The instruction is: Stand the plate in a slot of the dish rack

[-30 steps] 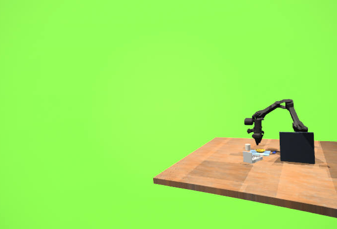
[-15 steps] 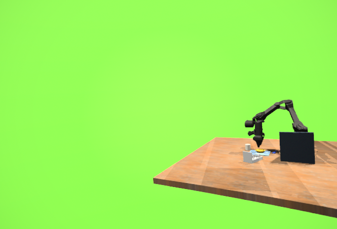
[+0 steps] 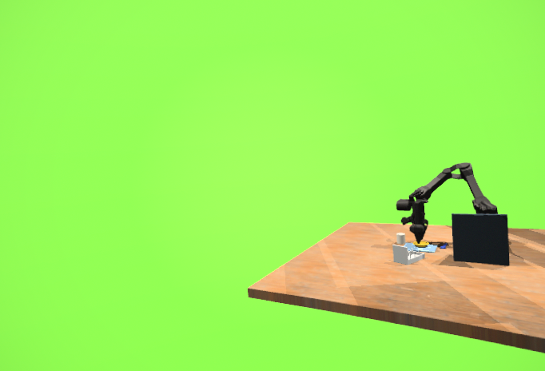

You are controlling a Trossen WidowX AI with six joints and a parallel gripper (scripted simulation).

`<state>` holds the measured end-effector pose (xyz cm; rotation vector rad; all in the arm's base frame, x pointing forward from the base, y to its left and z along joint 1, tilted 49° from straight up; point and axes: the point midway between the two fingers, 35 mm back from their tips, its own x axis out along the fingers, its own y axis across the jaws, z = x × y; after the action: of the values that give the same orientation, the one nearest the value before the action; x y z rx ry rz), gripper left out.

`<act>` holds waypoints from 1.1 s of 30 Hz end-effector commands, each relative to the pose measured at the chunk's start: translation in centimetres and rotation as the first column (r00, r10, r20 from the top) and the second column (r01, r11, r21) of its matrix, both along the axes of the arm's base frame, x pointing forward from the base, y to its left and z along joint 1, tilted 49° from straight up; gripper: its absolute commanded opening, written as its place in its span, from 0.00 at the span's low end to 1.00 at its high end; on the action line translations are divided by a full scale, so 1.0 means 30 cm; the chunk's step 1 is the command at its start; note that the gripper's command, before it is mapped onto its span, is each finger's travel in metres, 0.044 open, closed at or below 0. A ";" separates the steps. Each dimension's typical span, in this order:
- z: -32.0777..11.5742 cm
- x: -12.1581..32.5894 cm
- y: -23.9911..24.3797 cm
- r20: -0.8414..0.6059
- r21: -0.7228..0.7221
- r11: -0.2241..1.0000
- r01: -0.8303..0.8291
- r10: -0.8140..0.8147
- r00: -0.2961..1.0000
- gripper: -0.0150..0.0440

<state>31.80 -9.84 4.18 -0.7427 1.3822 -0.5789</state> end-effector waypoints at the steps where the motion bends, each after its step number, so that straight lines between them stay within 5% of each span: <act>1: -0.014 -0.001 -0.015 -0.004 0.000 1.000 -0.003 0.003 1.000 0.93; 20: -0.044 -0.002 -0.054 -0.004 -0.003 1.000 -0.004 0.004 1.000 0.93; 30: -0.044 -0.002 -0.054 -0.004 -0.003 1.000 -0.004 0.004 1.000 0.82; 33: -0.039 0.001 -0.045 -0.004 -0.001 1.000 -0.004 0.004 1.000 0.69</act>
<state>31.73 -11.48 2.90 -0.7484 1.3840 -0.5813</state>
